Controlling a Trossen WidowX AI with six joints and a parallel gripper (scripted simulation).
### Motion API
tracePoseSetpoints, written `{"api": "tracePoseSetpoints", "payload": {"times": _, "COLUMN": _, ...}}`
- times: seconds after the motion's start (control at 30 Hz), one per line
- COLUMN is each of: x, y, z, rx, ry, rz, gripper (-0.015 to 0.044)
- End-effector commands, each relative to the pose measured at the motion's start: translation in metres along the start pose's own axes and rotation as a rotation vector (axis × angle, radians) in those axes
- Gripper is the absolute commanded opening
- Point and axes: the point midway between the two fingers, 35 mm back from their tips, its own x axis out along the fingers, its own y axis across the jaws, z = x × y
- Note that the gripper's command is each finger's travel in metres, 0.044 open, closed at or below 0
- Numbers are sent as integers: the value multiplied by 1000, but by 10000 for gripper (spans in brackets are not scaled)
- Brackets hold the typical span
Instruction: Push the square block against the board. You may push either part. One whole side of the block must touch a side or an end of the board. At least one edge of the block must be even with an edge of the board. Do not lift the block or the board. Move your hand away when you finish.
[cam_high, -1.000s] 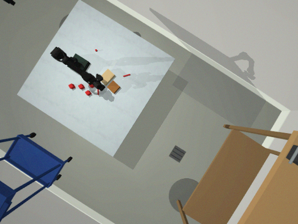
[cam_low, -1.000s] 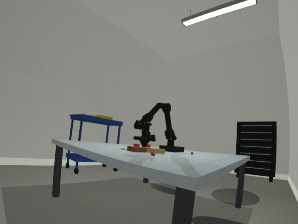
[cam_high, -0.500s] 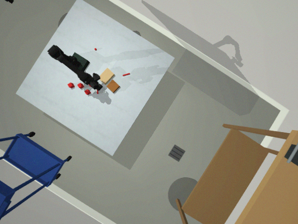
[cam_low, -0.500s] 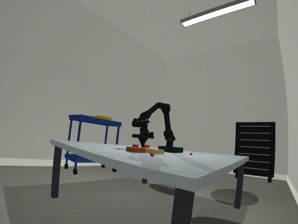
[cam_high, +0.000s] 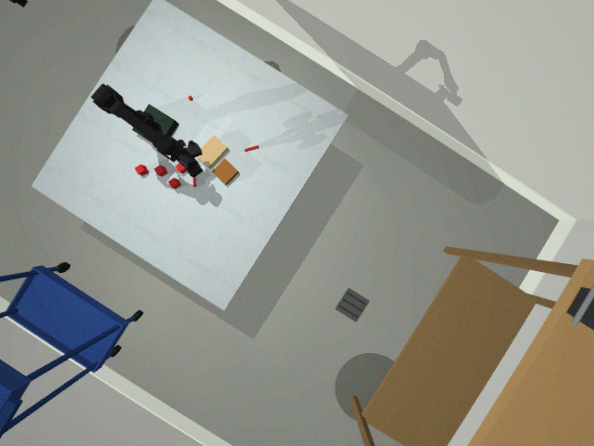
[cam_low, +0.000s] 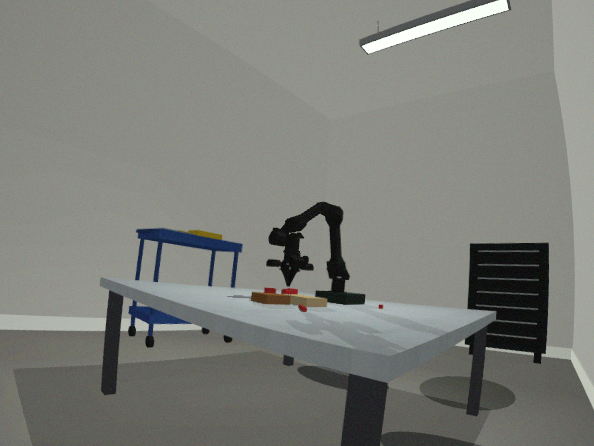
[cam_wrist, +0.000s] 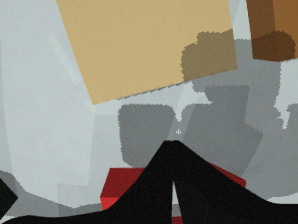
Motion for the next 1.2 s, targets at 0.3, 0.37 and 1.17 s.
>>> {"api": "tracePoseSetpoints", "payload": {"times": 0.3, "x": -1, "y": 30, "z": 34, "rx": 423, "ry": -2, "rz": 2, "gripper": 0}}
{"api": "tracePoseSetpoints", "payload": {"times": 0.37, "x": -1, "y": 34, "z": 39, "rx": 491, "ry": -3, "rz": 3, "gripper": 0}}
{"api": "tracePoseSetpoints", "payload": {"times": 1.17, "x": -1, "y": 97, "z": 85, "rx": 1306, "ry": -2, "rz": 13, "gripper": 0}}
